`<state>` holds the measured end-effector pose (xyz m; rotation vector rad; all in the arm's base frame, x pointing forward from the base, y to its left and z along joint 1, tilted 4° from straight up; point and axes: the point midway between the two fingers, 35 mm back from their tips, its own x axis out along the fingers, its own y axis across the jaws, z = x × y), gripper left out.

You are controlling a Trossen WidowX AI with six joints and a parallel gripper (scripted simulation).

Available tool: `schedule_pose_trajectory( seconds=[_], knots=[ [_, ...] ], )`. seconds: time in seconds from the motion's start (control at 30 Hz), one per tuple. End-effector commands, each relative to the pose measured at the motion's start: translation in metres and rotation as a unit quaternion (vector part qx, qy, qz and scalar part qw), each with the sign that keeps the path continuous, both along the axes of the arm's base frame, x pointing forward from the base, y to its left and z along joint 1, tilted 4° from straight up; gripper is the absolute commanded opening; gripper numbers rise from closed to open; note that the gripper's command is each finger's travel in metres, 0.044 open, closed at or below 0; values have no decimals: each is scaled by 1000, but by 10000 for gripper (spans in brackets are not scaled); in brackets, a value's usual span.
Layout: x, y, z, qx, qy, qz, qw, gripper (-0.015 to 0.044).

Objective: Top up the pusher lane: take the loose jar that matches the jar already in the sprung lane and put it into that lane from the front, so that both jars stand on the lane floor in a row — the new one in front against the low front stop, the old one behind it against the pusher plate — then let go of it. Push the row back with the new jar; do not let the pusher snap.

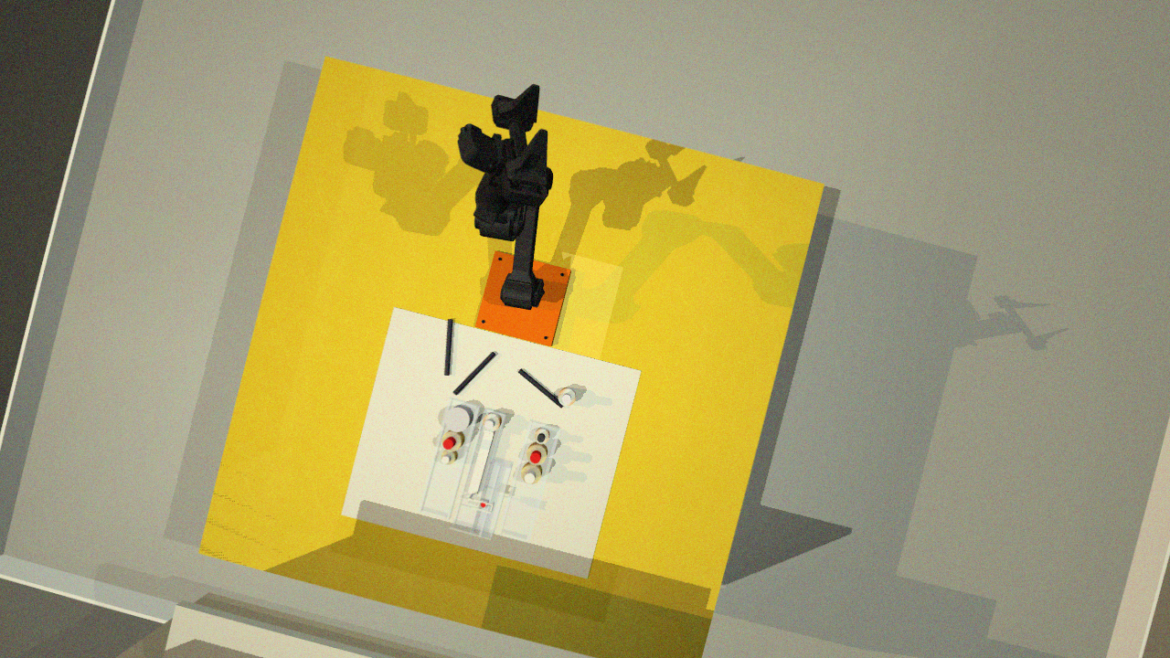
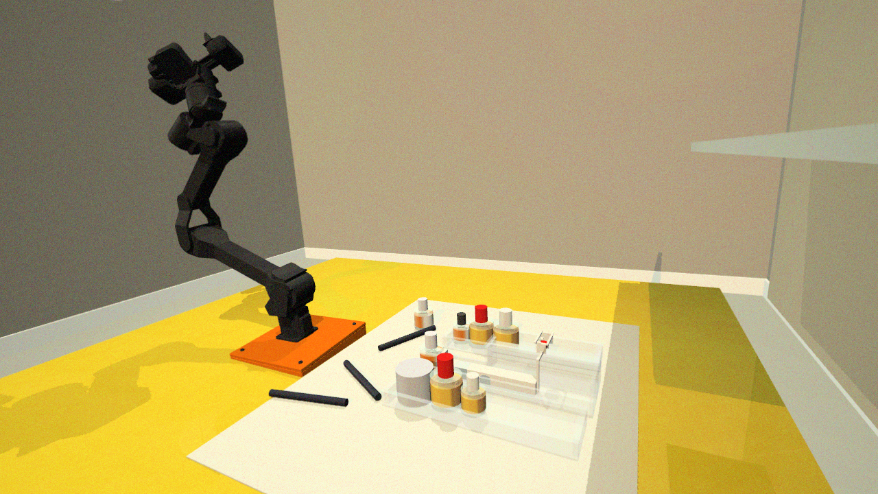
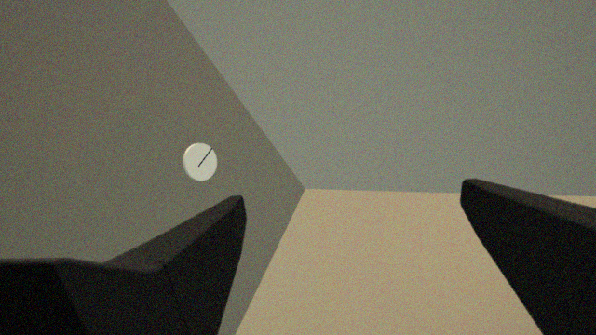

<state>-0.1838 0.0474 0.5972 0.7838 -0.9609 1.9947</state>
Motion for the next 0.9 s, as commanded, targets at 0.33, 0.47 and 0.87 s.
schedule_pose_trajectory(
  seconds=[0.33, 0.47, 0.87],
  knots=[
    [127, -5, 43, 41, 202, -25, 978, 440],
    [197, 4, 46, 33, 299, -50, 952, 440],
    [377, 59, -15, -64, 538, -159, 825, 440]
  ],
)
